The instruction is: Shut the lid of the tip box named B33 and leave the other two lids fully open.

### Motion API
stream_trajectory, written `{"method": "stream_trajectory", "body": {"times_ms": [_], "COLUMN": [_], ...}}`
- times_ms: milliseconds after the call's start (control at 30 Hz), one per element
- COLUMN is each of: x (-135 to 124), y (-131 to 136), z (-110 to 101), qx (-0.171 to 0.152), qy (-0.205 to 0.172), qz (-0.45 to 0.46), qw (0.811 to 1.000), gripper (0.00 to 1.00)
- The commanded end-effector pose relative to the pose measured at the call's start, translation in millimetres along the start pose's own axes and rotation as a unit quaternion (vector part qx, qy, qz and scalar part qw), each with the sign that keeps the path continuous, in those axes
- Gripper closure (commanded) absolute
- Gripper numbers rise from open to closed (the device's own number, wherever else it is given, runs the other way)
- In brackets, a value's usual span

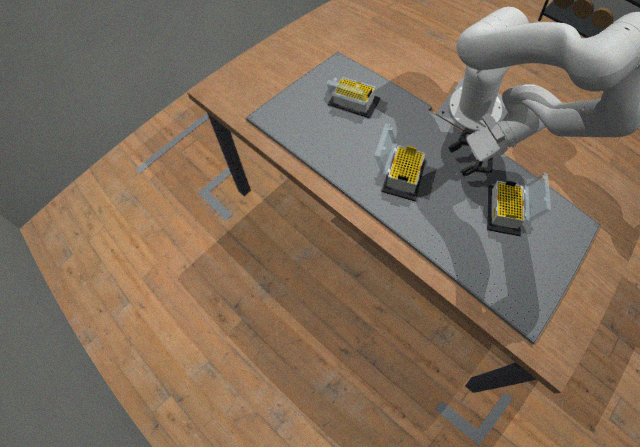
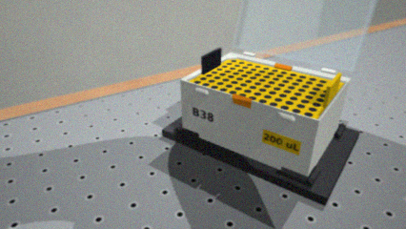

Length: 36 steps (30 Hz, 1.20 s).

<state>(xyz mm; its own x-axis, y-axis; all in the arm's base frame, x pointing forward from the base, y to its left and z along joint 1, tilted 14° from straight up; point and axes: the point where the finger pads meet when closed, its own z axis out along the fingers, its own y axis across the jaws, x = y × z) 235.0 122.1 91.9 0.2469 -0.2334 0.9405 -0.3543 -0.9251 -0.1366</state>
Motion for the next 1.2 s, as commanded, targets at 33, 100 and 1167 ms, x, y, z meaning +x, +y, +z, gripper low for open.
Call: {"method": "stream_trajectory", "body": {"times_ms": [33,100,1167], "x": [0,0,17], "y": [0,0,0], "z": [0,0,-10], "qx": [0.0,0.0,0.0], "qy": [0.0,0.0,0.0], "qz": [0.0,0.0,0.0], "qw": [1.0,1.0,1.0], "gripper": [0.0,0.0,0.0]}}
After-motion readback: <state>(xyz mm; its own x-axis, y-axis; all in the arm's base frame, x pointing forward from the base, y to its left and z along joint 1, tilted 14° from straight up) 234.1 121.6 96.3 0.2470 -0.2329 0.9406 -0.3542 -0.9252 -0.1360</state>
